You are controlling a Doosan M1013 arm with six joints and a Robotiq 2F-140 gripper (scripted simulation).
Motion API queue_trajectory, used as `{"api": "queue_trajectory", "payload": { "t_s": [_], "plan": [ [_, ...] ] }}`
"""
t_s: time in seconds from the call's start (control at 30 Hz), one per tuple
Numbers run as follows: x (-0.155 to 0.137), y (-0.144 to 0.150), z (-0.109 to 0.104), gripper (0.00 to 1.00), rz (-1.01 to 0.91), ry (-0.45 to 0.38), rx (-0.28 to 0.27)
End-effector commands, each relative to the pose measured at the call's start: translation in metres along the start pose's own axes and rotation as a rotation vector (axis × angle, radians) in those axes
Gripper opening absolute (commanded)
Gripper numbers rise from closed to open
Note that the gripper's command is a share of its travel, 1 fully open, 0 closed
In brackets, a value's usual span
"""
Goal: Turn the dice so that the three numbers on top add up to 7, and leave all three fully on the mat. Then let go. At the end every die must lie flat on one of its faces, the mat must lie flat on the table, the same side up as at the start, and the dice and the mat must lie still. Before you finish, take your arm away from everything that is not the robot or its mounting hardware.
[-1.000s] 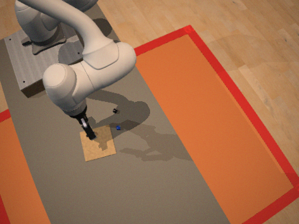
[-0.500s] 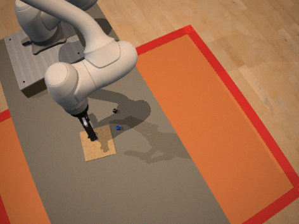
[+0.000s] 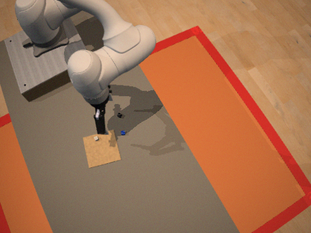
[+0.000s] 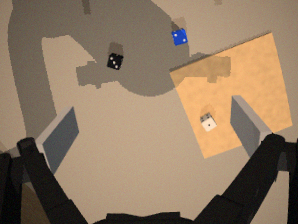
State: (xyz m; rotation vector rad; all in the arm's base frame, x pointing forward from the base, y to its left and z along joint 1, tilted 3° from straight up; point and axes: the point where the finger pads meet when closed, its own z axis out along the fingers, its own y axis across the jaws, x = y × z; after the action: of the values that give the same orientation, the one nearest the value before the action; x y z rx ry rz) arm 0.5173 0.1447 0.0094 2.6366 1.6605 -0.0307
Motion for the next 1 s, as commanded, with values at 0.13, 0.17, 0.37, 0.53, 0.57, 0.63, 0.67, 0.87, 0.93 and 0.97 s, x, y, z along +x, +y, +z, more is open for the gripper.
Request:
{"api": "queue_trajectory", "payload": {
  "t_s": [0.13, 0.17, 0.37, 0.53, 0.57, 0.63, 0.67, 0.87, 0.93, 0.97],
  "plan": [
    [0.025, -0.037, 0.007, 1.00, 0.304, -0.016, -0.016],
    [0.025, -0.037, 0.007, 1.00, 0.304, -0.016, -0.016],
    [0.031, -0.047, 0.009, 1.00, 0.381, -0.015, -0.017],
    [0.031, -0.047, 0.009, 0.19, 0.381, -0.015, -0.017],
    [0.031, -0.047, 0.009, 0.19, 0.381, -0.015, -0.017],
    [0.031, -0.047, 0.009, 0.19, 0.381, -0.015, -0.017],
    [0.031, -0.047, 0.009, 0.19, 0.381, -0.015, -0.017],
    [0.031, -0.047, 0.009, 0.19, 0.381, -0.015, -0.017],
    [0.031, -0.047, 0.009, 0.19, 0.381, -0.015, -0.017],
    [0.031, -0.047, 0.009, 0.19, 0.381, -0.015, -0.017]
  ]
}}
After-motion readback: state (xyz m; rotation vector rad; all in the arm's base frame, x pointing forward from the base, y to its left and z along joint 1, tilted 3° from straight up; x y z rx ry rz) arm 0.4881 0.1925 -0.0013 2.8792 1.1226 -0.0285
